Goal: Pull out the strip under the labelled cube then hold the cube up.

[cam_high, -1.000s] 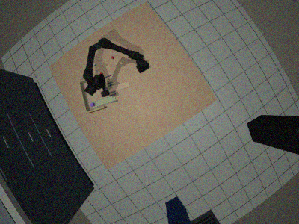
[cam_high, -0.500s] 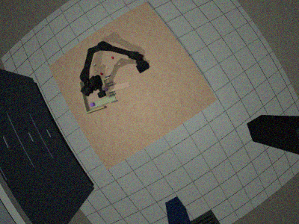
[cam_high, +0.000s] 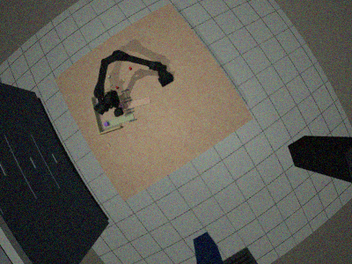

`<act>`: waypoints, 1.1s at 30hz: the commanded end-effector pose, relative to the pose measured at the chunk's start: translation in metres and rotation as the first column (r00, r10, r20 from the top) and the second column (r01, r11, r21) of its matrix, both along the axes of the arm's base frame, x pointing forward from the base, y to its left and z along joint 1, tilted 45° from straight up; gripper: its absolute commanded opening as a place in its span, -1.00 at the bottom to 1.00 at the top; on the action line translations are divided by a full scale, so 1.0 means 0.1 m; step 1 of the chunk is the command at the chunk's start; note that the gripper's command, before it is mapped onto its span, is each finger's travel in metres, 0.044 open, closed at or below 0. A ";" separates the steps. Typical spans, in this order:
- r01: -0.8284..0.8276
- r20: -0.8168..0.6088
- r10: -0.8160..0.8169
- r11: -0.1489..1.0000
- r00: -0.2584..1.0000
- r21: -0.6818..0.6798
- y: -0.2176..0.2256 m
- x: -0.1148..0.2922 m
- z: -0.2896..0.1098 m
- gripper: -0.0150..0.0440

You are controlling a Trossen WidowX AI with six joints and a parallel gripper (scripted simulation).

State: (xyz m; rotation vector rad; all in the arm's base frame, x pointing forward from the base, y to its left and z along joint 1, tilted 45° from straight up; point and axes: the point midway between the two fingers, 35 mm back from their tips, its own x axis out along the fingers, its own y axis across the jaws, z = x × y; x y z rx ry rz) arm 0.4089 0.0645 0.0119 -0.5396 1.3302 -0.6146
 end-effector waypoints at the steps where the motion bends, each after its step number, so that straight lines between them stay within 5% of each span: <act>1: 0.000 -0.012 0.000 1.000 1.000 -0.010 -0.09 0.00 -0.08 0.36; 24: 0.000 -0.012 0.000 1.000 1.000 -0.012 -0.24 0.01 -0.22 0.36; 28: 0.003 -0.004 -0.003 1.000 1.000 -0.004 -0.21 0.02 -0.20 0.00; 33: 0.003 -0.004 -0.003 1.000 1.000 -0.004 -0.21 0.02 -0.20 -0.11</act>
